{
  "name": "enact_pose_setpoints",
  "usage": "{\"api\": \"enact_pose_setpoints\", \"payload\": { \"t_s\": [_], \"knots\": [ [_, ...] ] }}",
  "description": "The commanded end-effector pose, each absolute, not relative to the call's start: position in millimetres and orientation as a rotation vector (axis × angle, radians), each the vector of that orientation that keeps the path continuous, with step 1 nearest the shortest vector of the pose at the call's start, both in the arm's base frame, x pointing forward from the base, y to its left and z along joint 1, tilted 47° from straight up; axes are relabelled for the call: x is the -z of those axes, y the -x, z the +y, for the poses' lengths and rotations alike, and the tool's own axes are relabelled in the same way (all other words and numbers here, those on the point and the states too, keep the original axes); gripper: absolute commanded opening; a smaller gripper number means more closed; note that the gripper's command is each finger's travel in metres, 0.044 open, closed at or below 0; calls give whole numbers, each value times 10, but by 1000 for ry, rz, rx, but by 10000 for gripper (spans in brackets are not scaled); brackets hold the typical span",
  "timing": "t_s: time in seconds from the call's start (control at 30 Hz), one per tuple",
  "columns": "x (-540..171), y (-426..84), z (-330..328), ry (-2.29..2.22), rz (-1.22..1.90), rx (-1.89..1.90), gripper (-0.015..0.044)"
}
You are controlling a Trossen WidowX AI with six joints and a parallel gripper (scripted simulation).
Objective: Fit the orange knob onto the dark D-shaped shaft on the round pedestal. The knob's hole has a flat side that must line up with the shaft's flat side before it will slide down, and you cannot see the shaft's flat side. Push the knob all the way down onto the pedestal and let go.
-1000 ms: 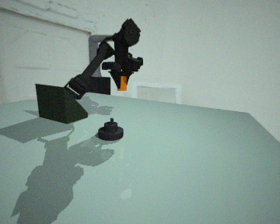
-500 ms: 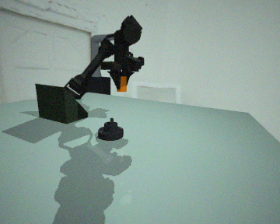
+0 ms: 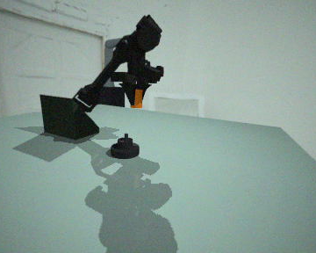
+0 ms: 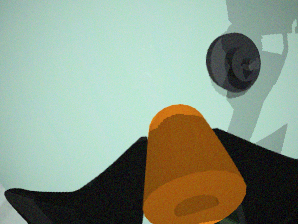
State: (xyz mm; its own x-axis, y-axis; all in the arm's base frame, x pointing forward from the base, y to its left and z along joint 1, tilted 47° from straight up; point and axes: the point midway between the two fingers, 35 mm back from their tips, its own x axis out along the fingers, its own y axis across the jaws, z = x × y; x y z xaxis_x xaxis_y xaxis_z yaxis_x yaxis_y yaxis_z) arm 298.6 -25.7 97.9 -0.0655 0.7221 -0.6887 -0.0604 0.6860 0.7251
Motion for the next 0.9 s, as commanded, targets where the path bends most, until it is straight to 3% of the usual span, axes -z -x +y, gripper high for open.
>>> {"api": "enact_pose_setpoints", "payload": {
  "t_s": [0.0,0.87],
  "knots": [
    [-908,-3058,-327,-557,1503,-701,0],
    [-192,-3333,-594,-545,1514,-726,0]
  ]
}}
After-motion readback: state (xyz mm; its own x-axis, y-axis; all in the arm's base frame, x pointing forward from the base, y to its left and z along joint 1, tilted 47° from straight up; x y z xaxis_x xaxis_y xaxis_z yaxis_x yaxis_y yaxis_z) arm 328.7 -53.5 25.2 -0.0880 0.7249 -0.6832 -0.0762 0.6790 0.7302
